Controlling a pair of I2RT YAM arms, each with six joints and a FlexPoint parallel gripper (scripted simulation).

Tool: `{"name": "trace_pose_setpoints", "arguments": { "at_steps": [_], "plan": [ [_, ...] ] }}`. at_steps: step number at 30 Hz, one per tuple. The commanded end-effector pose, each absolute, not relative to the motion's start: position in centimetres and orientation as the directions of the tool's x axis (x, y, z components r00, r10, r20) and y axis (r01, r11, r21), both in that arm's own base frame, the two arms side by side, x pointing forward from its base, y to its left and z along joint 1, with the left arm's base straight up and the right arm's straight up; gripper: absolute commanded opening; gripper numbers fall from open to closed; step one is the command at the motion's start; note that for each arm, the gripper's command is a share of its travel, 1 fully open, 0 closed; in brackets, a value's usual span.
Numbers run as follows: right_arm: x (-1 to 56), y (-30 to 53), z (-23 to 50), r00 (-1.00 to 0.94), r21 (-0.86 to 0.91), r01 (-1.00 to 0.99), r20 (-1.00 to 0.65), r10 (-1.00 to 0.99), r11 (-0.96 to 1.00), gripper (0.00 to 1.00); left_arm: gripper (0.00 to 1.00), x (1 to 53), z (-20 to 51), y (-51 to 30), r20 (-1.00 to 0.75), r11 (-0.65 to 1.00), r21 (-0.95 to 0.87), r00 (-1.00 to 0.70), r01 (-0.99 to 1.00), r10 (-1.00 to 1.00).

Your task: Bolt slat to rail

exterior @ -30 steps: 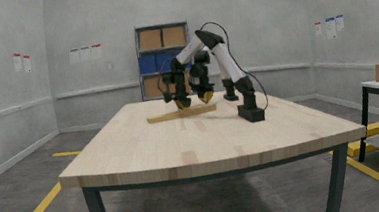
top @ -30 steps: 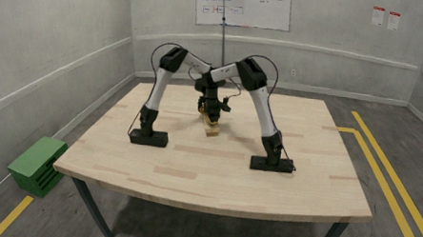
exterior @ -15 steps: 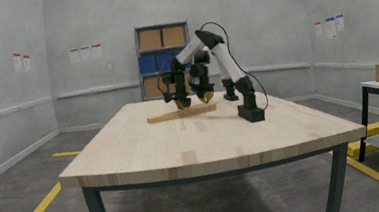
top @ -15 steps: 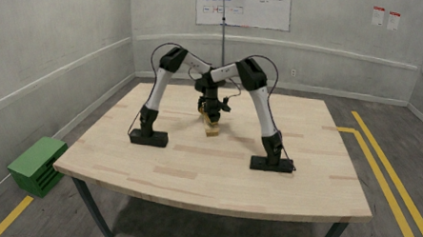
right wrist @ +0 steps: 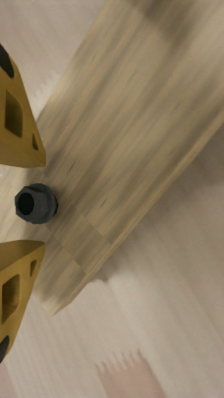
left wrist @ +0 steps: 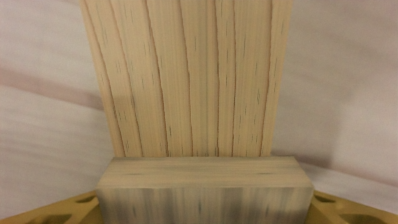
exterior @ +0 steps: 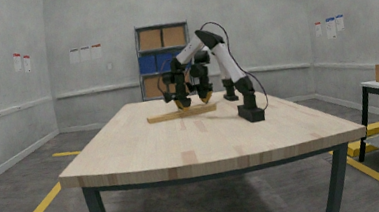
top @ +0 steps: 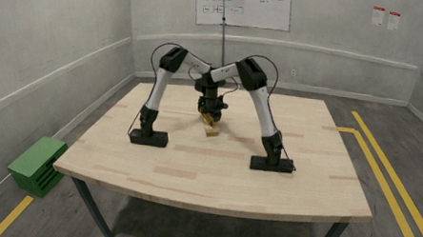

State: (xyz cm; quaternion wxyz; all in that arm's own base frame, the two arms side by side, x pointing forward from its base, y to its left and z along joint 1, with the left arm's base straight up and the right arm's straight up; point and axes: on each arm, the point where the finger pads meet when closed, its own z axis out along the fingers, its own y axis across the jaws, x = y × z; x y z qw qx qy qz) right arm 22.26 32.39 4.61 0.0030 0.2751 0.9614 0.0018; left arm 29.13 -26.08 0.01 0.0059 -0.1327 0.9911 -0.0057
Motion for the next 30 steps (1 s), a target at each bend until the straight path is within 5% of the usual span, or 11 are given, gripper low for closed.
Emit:
{"name": "trace_pose_setpoints", "arguments": {
  "at_steps": [1, 16, 21, 30],
  "plan": [
    [22.36, 32.64, 5.21, -0.973, 0.018, 0.232, -0.009, 0.232, 0.973, 0.36, 0.67, 29.34, 0.55, -26.41, -0.02, 0.965, -0.028, -0.965, -0.261, -0.262],
    [22.32, 32.63, 5.33, -0.862, 0.005, -0.506, -0.019, -0.506, 0.862, 0.36, 0.67, 29.34, 0.55, -26.41, -0.02, 0.965, -0.028, -0.965, -0.261, -0.262],
    [22.31, 32.63, 5.38, -0.623, -0.002, -0.782, -0.018, -0.782, 0.623, 0.36, 0.67, 29.34, 0.55, -26.41, -0.02, 0.965, -0.028, -0.965, -0.261, -0.262],
    [22.29, 32.62, 5.44, -0.158, -0.01, -0.987, -0.014, -0.987, 0.158, 0.36, 0.67, 29.34, 0.55, -26.41, -0.02, 0.965, -0.028, -0.965, -0.261, -0.262]
  ]
}}
